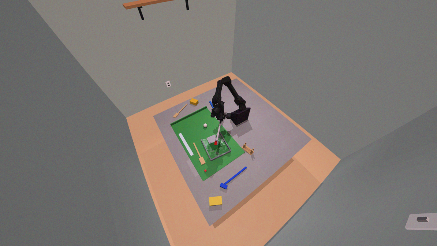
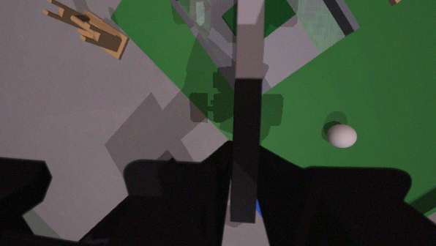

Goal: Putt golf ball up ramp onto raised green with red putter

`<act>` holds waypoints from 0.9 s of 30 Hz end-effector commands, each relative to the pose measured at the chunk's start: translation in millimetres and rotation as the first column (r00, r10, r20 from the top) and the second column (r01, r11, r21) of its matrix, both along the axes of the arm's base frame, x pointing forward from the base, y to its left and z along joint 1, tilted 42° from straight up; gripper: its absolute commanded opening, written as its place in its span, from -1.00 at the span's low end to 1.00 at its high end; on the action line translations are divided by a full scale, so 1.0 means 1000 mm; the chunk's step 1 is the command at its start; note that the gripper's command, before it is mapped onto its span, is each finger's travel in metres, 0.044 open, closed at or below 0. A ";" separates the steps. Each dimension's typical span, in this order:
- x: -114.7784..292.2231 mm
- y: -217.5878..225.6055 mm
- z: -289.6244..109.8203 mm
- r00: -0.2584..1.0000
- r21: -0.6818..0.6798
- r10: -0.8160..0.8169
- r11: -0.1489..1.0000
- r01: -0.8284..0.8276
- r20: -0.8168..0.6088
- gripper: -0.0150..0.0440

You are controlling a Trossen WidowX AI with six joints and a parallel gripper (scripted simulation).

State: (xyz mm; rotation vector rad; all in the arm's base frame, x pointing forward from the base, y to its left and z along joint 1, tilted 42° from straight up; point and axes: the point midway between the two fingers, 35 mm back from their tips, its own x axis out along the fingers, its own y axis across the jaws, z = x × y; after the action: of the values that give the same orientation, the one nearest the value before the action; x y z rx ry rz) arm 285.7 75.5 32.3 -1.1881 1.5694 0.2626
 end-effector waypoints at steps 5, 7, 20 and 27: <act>-0.006 -0.042 0.029 0.978 0.012 -0.167 0.986 0.167 0.124 -0.49; -0.008 -0.052 0.035 0.967 0.017 -0.205 0.979 0.205 0.152 -0.49; -0.035 -0.111 0.069 0.838 0.064 -0.438 0.894 0.443 0.326 -0.49; -0.056 -0.140 0.083 0.732 0.100 -0.542 0.825 0.556 0.412 -0.49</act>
State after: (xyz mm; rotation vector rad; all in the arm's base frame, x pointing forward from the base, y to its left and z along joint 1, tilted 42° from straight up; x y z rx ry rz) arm 241.2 -50.3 107.7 -0.7373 1.4790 -0.3169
